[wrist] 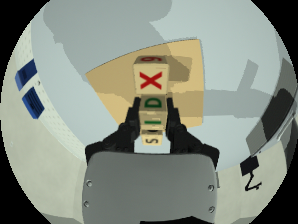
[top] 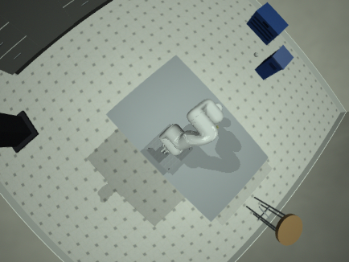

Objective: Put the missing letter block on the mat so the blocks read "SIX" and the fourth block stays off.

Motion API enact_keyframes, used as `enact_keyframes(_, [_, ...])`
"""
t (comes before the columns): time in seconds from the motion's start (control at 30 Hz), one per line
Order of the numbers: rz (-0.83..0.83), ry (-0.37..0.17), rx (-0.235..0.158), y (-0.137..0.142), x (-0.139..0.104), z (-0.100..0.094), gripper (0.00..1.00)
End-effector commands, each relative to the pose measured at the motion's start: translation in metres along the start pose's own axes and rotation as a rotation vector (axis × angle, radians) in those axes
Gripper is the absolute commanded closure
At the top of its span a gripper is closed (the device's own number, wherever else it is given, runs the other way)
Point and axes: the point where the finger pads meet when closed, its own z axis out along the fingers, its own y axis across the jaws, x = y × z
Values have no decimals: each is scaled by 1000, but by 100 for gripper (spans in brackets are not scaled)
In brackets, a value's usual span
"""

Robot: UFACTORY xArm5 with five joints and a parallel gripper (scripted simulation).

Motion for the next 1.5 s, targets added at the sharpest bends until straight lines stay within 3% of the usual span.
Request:
enact_keyframes(0.0, [0,0,3,-1,0,-1,73])
enact_keyframes(1.47, [0,0,3,-1,0,4,73])
